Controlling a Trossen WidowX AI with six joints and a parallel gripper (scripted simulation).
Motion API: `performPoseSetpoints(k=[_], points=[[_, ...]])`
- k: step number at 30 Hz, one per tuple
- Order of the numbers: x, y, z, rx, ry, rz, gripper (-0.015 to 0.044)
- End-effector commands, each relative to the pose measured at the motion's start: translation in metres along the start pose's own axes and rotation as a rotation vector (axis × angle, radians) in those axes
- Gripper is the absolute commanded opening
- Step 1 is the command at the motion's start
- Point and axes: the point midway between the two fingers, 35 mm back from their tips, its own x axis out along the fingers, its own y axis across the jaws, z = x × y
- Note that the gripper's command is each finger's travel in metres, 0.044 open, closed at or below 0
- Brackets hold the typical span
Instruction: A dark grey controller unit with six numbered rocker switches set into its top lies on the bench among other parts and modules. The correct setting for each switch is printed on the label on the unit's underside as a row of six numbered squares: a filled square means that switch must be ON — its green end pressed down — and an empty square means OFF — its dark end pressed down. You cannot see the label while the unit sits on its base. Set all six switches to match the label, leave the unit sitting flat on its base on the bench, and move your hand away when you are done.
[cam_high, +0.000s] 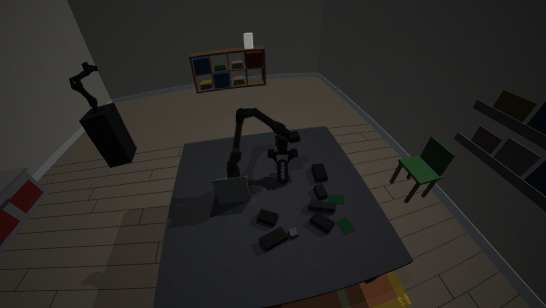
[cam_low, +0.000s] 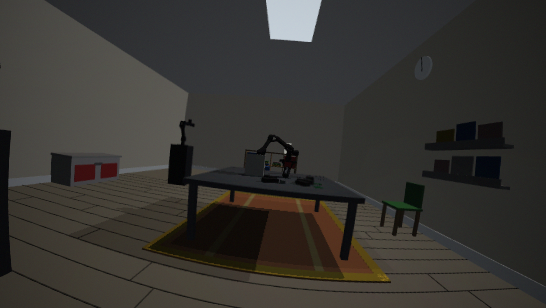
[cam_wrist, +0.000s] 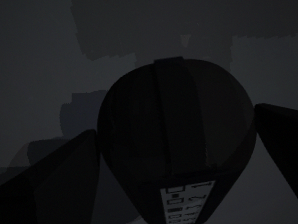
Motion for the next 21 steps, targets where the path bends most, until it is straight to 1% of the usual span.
performPoseSetpoints(k=[1,21], points=[[-0.004,-0.002,-0.004,0.0,0.008,-0.008,0.0336],[-0.014,-0.002,-0.017,0.0,0.009,-0.008,0.0336]])
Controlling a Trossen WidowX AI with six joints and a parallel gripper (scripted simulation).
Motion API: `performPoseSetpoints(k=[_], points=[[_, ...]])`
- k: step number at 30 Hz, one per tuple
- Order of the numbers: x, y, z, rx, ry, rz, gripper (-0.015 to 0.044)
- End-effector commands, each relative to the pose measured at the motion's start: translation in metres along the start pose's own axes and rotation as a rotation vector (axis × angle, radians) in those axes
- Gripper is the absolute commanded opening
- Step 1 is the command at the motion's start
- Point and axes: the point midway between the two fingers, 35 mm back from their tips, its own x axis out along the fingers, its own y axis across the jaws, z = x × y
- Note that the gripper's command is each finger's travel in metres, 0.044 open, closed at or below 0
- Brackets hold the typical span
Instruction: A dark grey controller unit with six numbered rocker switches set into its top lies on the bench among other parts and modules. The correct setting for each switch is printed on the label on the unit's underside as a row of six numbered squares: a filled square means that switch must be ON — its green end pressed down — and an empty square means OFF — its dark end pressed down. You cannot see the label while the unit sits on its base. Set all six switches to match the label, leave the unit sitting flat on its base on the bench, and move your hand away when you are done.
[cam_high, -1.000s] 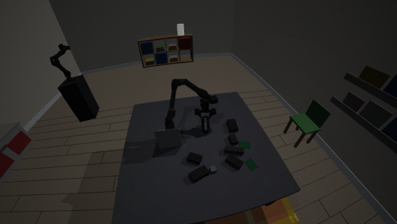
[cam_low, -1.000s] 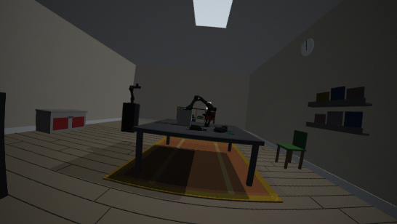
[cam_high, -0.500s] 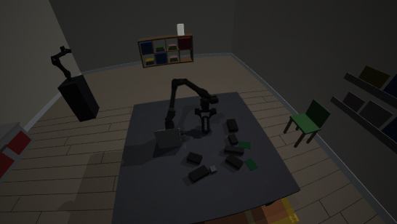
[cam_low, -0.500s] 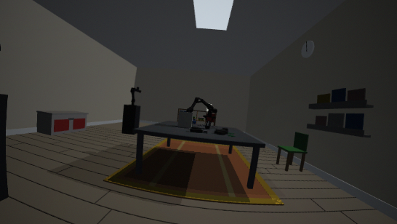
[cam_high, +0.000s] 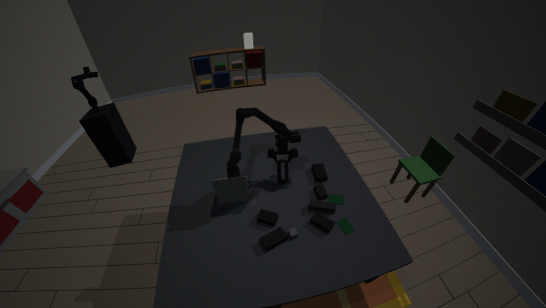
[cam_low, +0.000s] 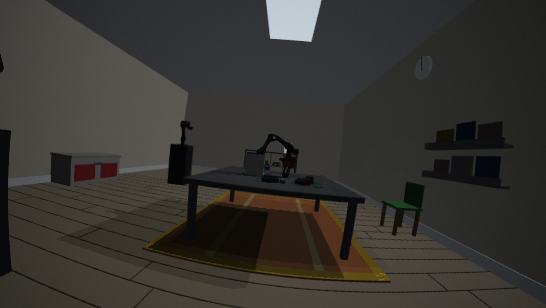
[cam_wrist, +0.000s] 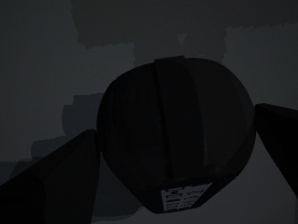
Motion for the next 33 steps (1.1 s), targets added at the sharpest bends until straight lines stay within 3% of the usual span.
performPoseSetpoints(k=[1,33], points=[[-0.003,-0.001,-0.005,0.001,0.009,-0.005,0.0336],[-0.016,-0.001,-0.029,0.001,0.011,-0.005,0.0336]])
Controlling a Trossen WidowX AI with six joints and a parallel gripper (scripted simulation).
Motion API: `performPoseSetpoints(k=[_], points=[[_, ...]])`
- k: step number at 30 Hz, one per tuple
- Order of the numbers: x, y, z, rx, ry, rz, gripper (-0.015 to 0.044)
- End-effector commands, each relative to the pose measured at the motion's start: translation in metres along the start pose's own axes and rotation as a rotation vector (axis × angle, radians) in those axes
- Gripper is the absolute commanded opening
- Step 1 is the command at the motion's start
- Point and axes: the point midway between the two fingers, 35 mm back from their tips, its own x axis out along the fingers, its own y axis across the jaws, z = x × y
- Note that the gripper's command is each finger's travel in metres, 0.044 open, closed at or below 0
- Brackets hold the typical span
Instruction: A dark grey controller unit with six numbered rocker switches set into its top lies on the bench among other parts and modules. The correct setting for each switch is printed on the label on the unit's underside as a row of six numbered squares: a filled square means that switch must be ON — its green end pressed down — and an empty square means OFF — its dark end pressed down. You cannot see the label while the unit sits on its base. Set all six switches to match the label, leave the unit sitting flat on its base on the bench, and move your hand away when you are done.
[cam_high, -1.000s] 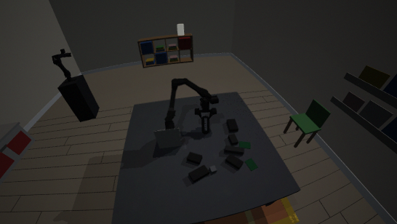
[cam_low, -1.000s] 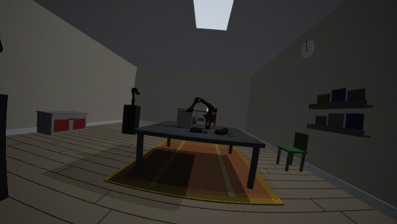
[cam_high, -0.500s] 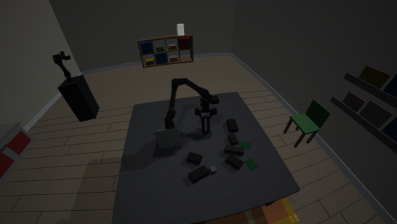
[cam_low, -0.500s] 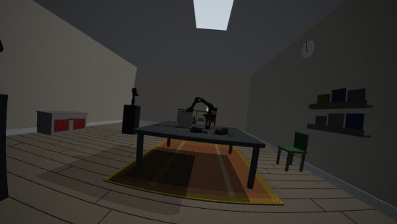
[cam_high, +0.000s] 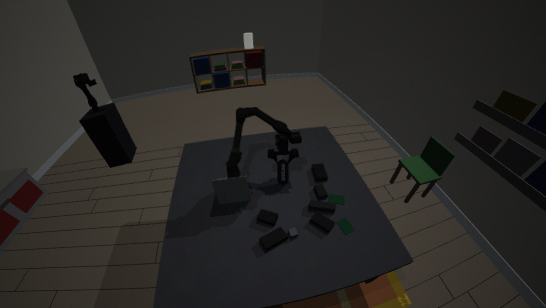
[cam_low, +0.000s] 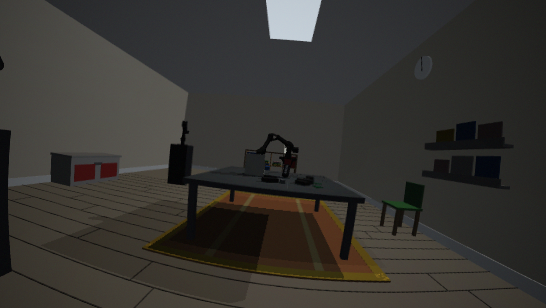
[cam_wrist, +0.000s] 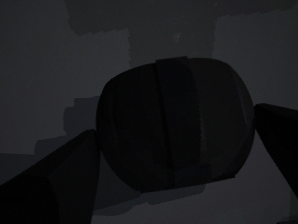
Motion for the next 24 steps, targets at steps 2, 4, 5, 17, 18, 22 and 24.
performPoseSetpoints(k=[2,4,5,17,18,22,24], points=[[-0.001,0.0,-0.008,0.003,0.012,0.002,0.0336],[-0.001,0.0,-0.01,0.003,0.012,0.002,0.0336],[-0.002,0.0,-0.011,0.003,0.012,0.002,0.0336],[-0.005,0.0,-0.02,0.004,0.012,0.002,0.0336],[-0.005,0.0,-0.021,0.004,0.012,0.002,0.0336],[-0.006,0.0,-0.024,0.004,0.012,0.002,0.0336],[-0.007,0.0,-0.025,0.004,0.012,0.002,0.0337]])
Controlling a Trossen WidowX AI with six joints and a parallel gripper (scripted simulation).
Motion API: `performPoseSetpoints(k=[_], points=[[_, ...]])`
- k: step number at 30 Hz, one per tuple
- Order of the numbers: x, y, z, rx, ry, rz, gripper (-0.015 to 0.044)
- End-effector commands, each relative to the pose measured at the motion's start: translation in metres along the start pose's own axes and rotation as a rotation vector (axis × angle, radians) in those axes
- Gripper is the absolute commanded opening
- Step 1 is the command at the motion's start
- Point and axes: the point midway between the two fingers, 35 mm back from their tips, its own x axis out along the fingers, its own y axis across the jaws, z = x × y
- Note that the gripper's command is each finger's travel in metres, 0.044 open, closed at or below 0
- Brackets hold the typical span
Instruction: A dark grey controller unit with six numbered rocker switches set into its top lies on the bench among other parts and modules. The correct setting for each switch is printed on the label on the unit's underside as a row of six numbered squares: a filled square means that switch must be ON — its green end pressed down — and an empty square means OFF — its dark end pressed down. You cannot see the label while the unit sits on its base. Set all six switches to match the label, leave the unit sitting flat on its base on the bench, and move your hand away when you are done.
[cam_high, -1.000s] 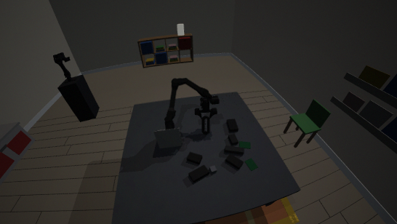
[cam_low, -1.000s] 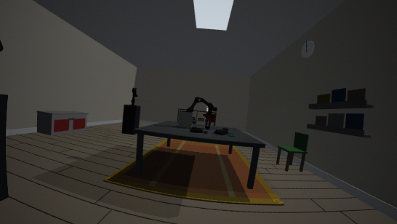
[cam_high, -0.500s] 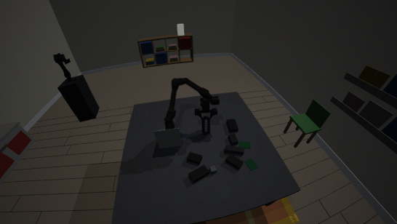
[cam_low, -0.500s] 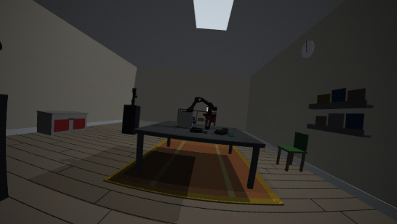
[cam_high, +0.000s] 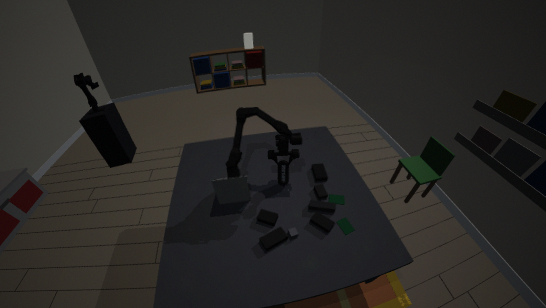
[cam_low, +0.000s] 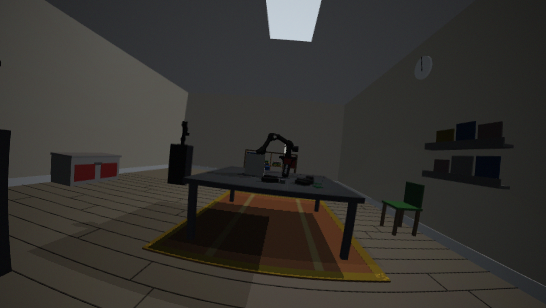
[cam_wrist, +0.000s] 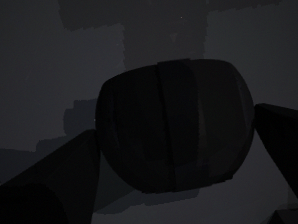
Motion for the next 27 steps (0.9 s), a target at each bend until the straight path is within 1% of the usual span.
performPoseSetpoints(k=[1,27], points=[[0.002,0.001,-0.008,0.004,0.015,0.007,0.0337],[-0.007,-0.001,-0.025,0.004,0.016,0.007,0.0338]])
